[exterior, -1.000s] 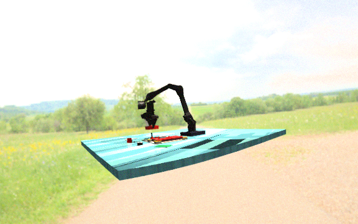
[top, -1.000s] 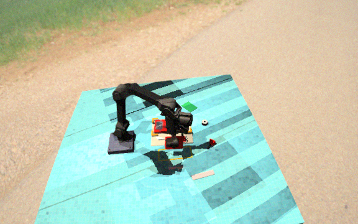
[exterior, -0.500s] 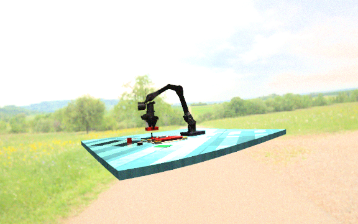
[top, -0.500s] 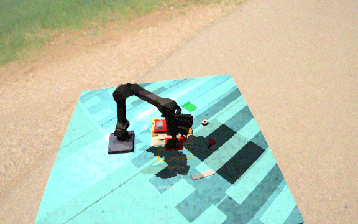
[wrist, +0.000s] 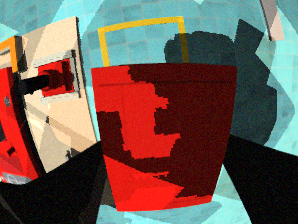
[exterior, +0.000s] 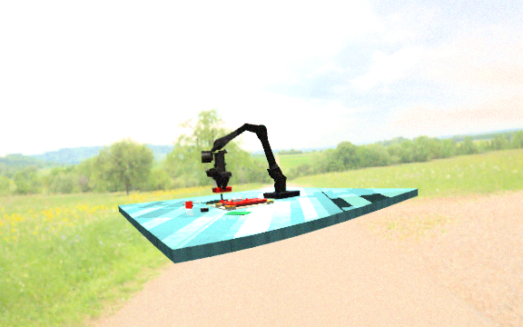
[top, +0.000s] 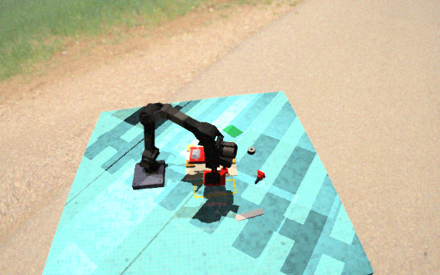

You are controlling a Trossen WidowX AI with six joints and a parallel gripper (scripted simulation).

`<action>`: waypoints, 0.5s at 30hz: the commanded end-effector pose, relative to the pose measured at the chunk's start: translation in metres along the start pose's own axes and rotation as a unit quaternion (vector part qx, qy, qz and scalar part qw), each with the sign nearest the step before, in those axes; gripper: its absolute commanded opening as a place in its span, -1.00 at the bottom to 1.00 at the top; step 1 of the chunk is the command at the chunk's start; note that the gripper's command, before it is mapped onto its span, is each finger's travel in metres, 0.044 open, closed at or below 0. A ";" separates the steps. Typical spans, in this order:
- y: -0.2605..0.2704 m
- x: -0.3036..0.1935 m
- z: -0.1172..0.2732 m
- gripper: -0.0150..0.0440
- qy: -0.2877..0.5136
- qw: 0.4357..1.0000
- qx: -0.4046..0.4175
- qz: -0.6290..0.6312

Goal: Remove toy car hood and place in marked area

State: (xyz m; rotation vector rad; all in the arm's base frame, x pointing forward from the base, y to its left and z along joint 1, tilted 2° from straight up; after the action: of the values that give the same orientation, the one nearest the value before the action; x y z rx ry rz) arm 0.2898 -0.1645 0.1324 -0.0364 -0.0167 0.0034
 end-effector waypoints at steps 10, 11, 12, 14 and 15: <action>0.000 -0.001 -0.010 -0.49 0.002 1.000 0.000 0.002; 0.000 -0.001 -0.010 -0.49 0.002 1.000 0.000 0.002; 0.000 -0.001 -0.011 -0.49 0.002 1.000 0.000 0.002; 0.000 -0.001 -0.012 -0.49 0.002 1.000 0.000 0.002; 0.000 -0.001 -0.013 -0.49 0.002 1.000 0.000 0.002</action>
State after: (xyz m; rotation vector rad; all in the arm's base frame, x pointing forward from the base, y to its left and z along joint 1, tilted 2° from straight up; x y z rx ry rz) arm 0.2898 -0.1648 0.1228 -0.0364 -0.0167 0.0034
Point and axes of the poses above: the point midway between the two fingers, 35 mm back from their tips, its own z axis back along the fingers, its own y axis across the jaws, x = y × z, the point moved 5 cm from there along z, back along the fingers, and after that the axes turned 13 degrees about z, right-handed, at the moved point
